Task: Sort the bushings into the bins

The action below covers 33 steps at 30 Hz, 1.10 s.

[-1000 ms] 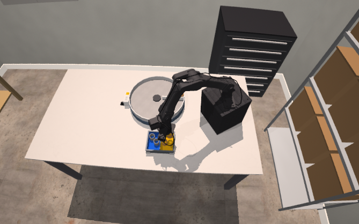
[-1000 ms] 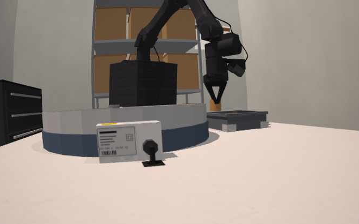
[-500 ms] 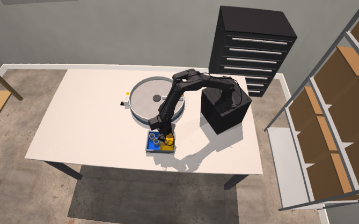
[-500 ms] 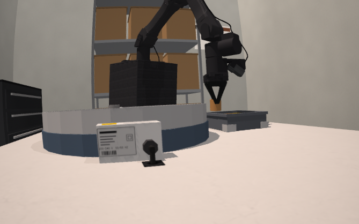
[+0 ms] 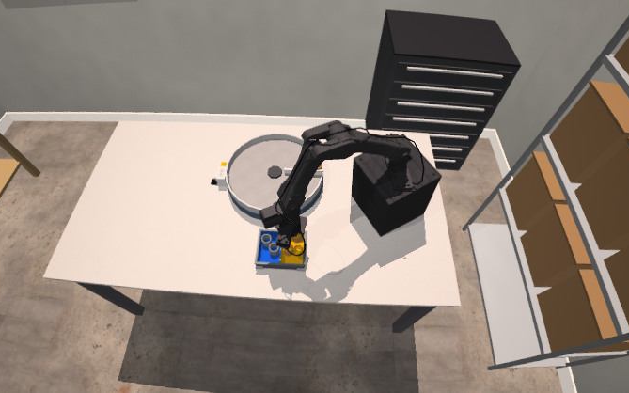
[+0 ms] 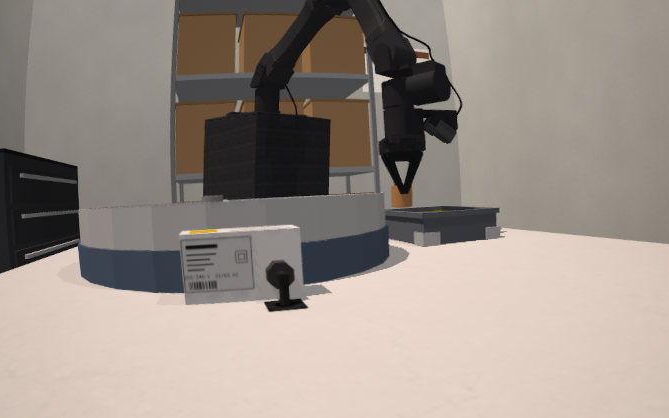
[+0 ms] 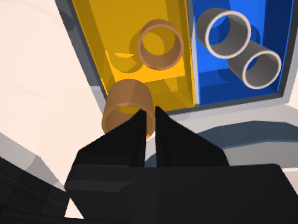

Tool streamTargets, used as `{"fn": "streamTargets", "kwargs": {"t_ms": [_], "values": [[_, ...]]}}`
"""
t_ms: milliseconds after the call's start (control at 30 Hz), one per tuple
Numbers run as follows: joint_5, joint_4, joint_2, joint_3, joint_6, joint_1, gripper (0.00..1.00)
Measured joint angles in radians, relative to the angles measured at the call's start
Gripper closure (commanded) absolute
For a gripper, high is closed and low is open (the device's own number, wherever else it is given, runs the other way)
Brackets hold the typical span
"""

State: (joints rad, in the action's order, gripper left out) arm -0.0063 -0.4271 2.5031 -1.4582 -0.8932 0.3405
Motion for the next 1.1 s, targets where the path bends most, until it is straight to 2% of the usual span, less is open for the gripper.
{"fn": "streamTargets", "kwargs": {"t_ms": [467,1100], "values": [[0.000,0.015,0.020,-0.007,0.000,0.000,1.00],[0.000,0.070,0.108,-0.042,0.000,0.000,1.00]]}}
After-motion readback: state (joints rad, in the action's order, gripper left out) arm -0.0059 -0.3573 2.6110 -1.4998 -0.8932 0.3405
